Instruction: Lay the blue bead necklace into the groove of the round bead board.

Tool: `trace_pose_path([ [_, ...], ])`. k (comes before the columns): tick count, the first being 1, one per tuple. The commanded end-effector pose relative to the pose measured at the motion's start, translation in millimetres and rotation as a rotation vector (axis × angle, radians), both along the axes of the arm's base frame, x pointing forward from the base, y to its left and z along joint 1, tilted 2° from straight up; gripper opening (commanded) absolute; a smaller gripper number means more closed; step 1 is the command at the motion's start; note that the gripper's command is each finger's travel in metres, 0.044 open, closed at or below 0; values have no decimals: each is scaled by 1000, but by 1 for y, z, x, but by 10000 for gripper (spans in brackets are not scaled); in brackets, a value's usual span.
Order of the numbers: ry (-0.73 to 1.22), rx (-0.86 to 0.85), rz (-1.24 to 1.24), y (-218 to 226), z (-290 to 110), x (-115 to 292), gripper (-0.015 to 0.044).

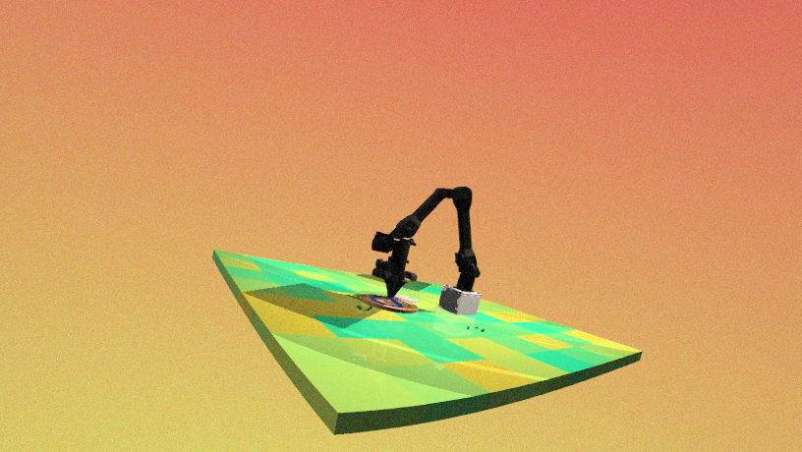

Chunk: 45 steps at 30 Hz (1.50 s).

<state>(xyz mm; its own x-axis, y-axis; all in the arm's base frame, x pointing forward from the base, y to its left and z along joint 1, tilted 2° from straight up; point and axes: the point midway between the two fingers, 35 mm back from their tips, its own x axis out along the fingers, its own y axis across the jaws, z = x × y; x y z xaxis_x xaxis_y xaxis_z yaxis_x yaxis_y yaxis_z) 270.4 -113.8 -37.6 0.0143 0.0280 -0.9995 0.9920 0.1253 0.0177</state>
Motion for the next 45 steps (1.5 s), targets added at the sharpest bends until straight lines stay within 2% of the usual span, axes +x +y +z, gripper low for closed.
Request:
trace_pose_path([
  [1, -1, 0, 0, 0, 0, 0, 0],
  [32, 1, -3, -4, -3, 7, -3, 0],
  [42, 1, -3, -4, -3, -2, -3, 0],
  [45, -3, -2, -8, -3, 2, -2, 79],
])
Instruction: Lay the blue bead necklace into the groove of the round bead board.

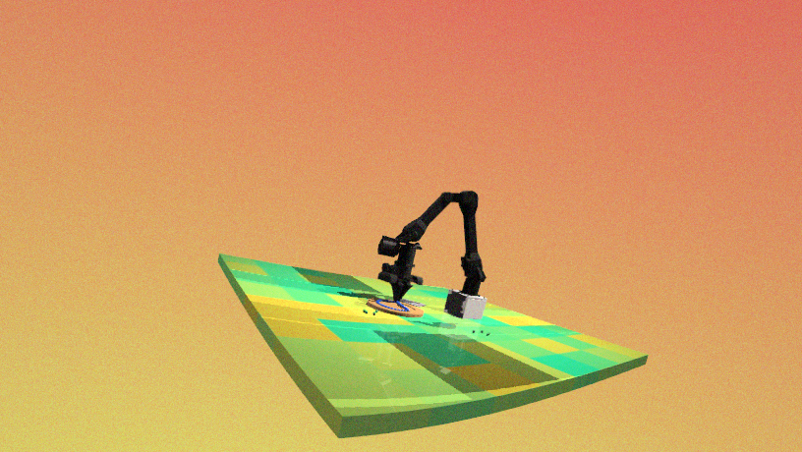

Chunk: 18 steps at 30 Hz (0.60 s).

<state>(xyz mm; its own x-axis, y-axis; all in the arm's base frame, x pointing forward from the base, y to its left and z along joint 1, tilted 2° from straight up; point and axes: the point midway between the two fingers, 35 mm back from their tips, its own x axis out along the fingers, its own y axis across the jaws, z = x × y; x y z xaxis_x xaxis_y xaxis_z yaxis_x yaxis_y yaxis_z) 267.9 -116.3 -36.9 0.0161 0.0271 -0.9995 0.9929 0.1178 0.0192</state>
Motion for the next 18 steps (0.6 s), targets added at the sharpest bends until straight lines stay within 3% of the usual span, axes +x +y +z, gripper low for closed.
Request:
trace_pose_path([
  [1, -2, -1, 0, 0, 1, 0, 105],
  [14, 3, 1, 0, 0, 2, -1, 440],
  [18, 3, -2, 4, 0, 6, -1, 440],
])
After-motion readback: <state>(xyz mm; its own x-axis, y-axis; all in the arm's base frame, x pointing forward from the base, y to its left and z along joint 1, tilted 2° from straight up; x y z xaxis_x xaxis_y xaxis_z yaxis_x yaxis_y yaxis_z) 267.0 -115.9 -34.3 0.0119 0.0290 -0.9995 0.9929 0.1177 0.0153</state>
